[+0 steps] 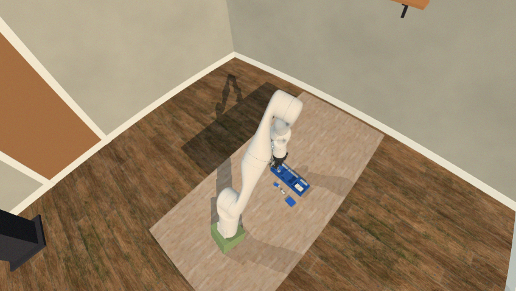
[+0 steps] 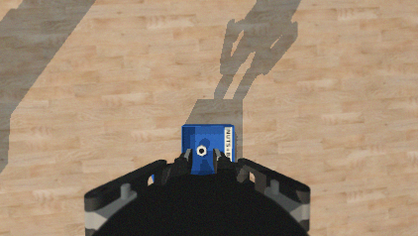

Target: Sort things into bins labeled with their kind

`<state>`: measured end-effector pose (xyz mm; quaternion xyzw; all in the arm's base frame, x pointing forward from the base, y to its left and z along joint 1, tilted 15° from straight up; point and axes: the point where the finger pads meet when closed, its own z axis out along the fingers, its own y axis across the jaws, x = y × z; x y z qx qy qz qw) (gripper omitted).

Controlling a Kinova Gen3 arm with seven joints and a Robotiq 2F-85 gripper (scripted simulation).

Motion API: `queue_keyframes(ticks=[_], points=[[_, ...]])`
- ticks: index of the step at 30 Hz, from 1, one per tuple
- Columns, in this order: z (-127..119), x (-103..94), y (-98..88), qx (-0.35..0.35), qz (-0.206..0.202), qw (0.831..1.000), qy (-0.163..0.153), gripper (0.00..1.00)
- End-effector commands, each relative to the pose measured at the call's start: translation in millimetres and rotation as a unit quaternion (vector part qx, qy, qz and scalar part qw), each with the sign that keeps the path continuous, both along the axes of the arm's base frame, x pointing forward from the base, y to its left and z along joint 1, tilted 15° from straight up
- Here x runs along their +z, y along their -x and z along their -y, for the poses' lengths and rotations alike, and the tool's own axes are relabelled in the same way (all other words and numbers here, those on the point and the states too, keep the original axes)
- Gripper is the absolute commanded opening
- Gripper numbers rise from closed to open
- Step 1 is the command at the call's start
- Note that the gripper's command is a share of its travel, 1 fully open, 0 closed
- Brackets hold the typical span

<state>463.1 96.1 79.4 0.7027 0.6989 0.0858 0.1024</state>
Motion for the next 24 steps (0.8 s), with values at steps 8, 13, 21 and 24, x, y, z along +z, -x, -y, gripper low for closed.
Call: queue_keyframes(ticks=[8, 13, 21, 24], points=[[1, 1.5, 0.2, -0.001, 0.001, 1.0, 0.0, 0.31], [2, 2.7, 0.0, 0.0, -0.001, 1.0, 0.001, 0.31], [1, 22.9, 4.3, 0.0, 0.0, 1.0, 0.0, 1.0], [1, 26.8, 5.4, 0.0, 0.0, 1.0, 0.0, 1.0]])
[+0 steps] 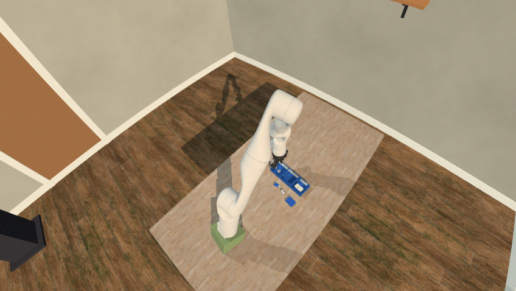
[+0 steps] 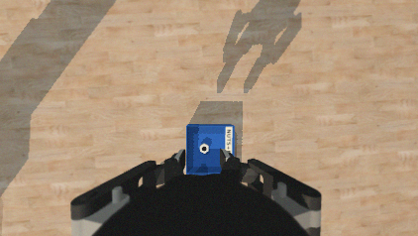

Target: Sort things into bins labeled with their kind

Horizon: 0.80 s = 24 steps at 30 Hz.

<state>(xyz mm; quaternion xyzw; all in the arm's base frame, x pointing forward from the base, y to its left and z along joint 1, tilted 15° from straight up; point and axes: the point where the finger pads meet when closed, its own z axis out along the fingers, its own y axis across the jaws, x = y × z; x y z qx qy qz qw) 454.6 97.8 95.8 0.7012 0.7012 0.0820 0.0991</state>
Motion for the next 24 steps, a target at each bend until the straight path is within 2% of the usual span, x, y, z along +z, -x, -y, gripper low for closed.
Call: queue_keyframes(ticks=[1, 15, 17, 24], points=[[3, 14.2, -2.0, -0.003, 0.005, 1.0, 0.0, 1.0], [1, 68.2, 13.3, -0.002, 0.005, 1.0, -0.001, 1.0], [1, 68.2, 13.3, -0.002, 0.005, 1.0, -0.001, 1.0], [0, 95.2, 20.9, -0.002, 0.005, 1.0, -0.001, 1.0]])
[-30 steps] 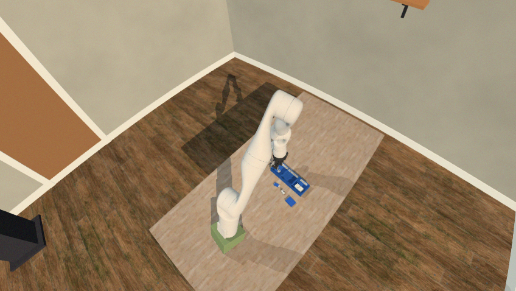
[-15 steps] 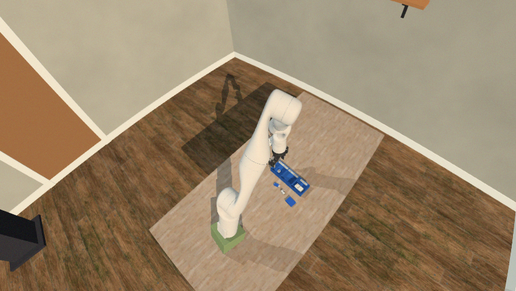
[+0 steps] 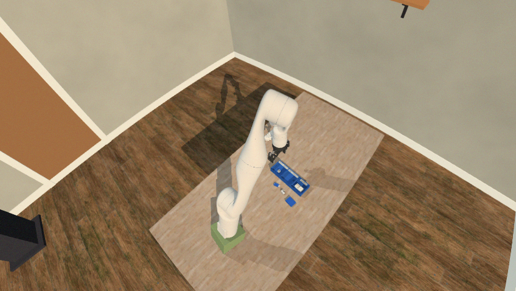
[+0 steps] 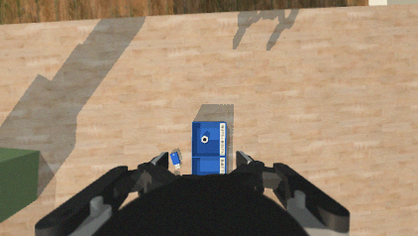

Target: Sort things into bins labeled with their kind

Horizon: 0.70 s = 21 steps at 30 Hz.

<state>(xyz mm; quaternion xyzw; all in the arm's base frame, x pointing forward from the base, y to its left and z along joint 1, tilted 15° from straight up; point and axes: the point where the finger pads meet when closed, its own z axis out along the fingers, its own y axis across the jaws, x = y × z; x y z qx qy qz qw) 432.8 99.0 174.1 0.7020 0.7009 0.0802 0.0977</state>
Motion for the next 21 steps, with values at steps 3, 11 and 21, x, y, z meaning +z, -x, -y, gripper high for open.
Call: queue_keyframes(ticks=[3, 11, 21], points=[[1, 28.5, 2.3, -0.001, 0.007, 1.0, -0.001, 1.0], [1, 48.1, 7.6, -0.002, 0.007, 1.0, -0.001, 1.0], [1, 46.4, 7.1, -0.002, 0.008, 1.0, -0.001, 1.0]])
